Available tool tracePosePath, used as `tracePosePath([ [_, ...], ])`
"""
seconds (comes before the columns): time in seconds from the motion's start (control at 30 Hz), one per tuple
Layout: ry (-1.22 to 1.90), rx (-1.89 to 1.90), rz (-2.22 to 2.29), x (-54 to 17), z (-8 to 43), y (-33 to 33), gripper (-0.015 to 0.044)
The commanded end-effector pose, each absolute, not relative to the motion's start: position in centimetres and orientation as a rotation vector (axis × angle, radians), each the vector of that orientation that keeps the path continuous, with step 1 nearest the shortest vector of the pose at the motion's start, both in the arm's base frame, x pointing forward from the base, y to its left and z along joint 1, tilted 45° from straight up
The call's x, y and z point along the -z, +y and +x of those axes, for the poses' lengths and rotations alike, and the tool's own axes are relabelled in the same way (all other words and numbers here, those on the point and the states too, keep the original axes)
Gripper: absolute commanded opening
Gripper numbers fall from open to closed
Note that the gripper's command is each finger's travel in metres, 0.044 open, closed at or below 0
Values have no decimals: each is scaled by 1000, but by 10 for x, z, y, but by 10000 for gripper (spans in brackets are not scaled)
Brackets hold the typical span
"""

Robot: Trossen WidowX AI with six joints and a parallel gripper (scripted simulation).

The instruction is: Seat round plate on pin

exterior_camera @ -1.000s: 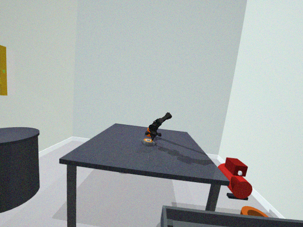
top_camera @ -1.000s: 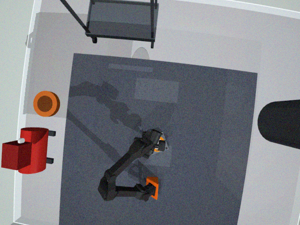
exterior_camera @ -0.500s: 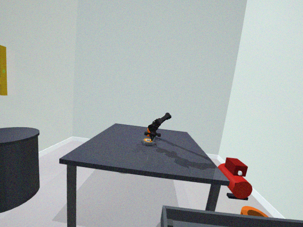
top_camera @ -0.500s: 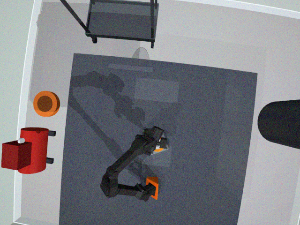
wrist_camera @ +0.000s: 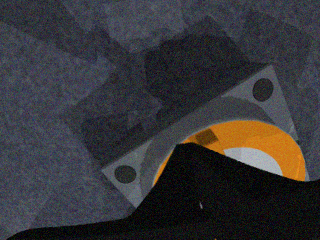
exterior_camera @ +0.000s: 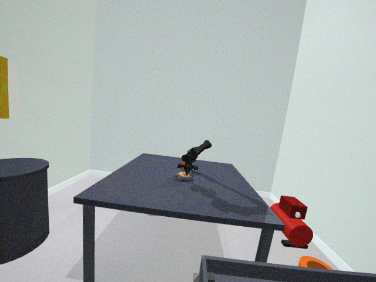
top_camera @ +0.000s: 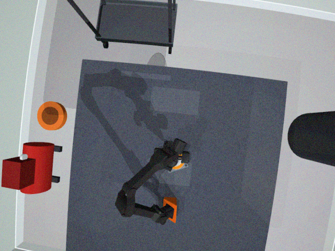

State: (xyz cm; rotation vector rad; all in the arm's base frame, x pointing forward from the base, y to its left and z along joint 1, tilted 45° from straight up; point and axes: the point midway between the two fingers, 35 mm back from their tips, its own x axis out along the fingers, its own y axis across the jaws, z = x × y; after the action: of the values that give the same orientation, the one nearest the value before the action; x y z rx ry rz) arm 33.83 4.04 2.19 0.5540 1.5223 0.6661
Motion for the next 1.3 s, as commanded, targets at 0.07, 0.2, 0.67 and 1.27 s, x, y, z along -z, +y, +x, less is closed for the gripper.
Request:
tracePosePath([
  [0.07, 1523, -668, 547, -16, 343, 35, 0],
  [0.2, 1523, -667, 546, -13, 345, 31, 0],
  [0.67, 1523, -667, 546, -3, 348, 19, 0],
  [1.27, 1523, -666, 545, 12, 344, 1, 0],
])
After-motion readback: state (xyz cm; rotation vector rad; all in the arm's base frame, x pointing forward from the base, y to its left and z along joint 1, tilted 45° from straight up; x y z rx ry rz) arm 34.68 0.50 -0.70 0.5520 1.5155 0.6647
